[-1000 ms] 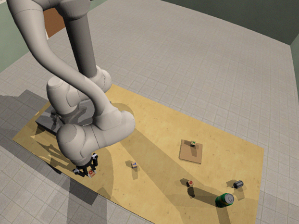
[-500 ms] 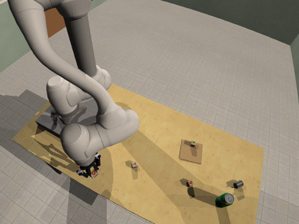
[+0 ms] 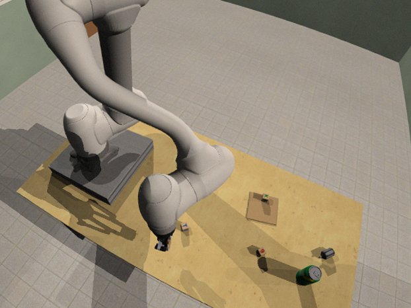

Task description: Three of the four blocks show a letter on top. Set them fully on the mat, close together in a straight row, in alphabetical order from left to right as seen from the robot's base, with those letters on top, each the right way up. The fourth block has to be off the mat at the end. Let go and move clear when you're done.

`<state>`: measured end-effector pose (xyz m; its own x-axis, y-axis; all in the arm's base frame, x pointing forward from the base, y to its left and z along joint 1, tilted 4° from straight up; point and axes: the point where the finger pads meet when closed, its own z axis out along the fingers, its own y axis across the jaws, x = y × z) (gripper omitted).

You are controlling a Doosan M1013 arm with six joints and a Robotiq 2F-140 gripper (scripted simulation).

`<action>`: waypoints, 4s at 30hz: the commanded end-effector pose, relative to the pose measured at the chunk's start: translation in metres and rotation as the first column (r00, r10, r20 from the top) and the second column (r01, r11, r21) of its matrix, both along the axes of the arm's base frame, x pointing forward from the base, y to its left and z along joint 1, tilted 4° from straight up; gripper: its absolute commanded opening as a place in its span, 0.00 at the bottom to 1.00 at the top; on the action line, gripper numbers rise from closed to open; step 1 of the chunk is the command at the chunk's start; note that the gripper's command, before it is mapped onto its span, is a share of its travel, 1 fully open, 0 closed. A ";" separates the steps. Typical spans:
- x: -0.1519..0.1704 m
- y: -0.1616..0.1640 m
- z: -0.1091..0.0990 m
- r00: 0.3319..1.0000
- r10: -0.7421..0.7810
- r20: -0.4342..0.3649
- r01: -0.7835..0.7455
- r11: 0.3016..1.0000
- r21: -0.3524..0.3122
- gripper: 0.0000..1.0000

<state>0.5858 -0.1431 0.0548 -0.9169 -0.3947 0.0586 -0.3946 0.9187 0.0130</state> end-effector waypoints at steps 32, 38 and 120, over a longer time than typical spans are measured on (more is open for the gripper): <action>0.210 0.305 -0.017 0.404 0.914 0.031 -0.913 0.401 0.071 0.24; 0.224 0.364 -0.023 0.241 0.970 0.042 -0.969 0.237 0.076 0.24; 0.226 0.421 -0.128 0.078 0.996 0.052 -0.994 0.074 0.077 0.24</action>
<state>0.8145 0.2734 -0.0686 0.3180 -0.9480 -0.0153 -0.9459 -0.3183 0.0626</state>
